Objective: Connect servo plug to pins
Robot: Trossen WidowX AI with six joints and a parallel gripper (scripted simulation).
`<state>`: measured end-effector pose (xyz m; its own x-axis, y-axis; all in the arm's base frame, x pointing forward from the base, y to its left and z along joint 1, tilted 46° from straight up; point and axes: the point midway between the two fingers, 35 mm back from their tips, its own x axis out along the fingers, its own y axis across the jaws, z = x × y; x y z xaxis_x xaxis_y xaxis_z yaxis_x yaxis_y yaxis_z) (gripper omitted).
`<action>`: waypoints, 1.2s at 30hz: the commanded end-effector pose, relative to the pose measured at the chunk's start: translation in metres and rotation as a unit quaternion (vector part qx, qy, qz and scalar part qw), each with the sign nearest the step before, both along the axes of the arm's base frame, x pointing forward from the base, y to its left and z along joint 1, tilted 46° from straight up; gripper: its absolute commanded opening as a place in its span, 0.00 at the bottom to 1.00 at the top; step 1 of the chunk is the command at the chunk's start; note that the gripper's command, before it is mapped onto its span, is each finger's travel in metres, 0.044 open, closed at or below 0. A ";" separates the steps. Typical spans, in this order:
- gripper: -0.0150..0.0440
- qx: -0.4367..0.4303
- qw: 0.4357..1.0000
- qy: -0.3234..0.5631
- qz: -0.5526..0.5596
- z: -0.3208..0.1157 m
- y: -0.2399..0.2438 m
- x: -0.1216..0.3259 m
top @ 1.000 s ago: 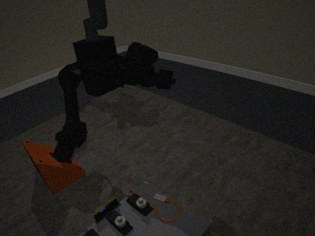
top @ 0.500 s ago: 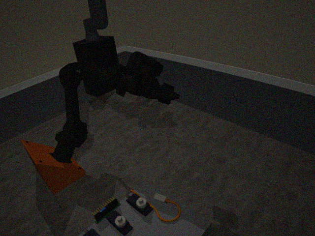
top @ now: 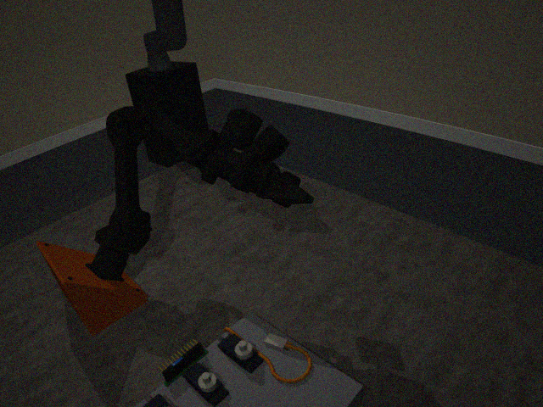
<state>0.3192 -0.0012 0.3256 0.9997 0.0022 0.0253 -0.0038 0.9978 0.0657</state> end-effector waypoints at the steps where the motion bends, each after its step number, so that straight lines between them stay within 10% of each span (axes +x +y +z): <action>1: 0.45 0.033 0.999 0.024 0.009 -0.006 0.001 0.008; 36: 0.45 0.424 0.864 0.271 -0.029 -0.071 -0.002 0.060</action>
<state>0.3755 -0.0027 0.2576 0.8803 0.1469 -0.4511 0.2593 0.6472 0.7169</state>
